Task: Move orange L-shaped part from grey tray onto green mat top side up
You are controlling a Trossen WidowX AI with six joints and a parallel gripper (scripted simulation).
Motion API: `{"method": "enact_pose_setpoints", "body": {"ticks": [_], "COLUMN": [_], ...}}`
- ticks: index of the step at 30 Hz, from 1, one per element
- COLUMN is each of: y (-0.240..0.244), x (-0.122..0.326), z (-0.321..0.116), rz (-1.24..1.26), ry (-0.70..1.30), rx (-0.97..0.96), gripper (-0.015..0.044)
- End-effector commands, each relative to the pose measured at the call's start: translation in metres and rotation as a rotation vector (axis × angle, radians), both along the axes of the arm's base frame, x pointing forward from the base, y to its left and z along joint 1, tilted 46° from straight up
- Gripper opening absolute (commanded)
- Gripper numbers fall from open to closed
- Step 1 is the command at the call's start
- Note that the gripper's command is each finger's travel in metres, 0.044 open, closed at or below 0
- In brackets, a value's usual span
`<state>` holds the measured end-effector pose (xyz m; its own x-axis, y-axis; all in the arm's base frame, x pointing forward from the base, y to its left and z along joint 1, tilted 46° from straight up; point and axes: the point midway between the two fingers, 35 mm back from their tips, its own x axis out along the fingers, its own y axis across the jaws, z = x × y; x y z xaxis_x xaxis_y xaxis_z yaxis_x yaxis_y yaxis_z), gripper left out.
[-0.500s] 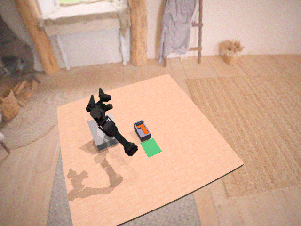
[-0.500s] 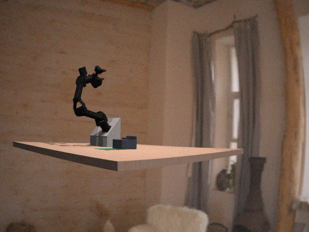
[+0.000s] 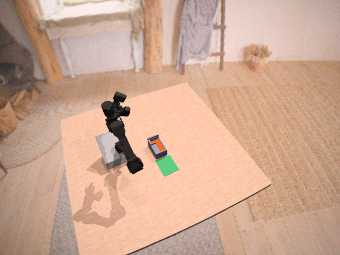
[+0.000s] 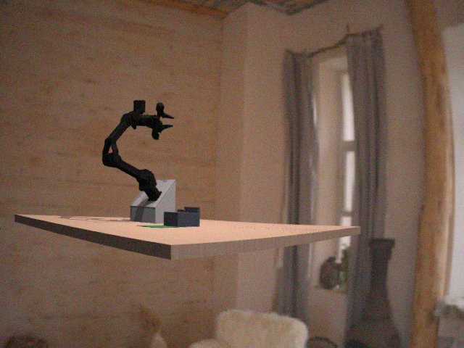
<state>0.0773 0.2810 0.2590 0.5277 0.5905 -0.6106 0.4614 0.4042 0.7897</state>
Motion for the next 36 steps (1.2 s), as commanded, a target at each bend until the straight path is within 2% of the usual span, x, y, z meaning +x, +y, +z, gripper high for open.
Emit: {"method": "enact_pose_setpoints", "body": {"ticks": [1,6,10,15,20,27,36], "y": [-0.011,-0.042,-0.078,-0.132,-0.189,-0.258,-0.259], "x": [0.054,0.109,0.142,0.171,0.183,0.177,0.177], "z": [-0.043,-0.090,-0.124,-0.163,-0.197,-0.232,-0.232], "rz": [-0.061,-0.071,-0.035,0.079,0.254,0.548,0.557], "ry": [-0.084,-0.106,-0.049,0.106,0.327,0.660,0.669], "rx": [-0.298,-0.662,-0.940,-1.248,-1.471,-1.602,-1.603], "gripper": [0.0180,0.0180,0.0180,0.0180,0.0180,0.0180,0.0180]}}
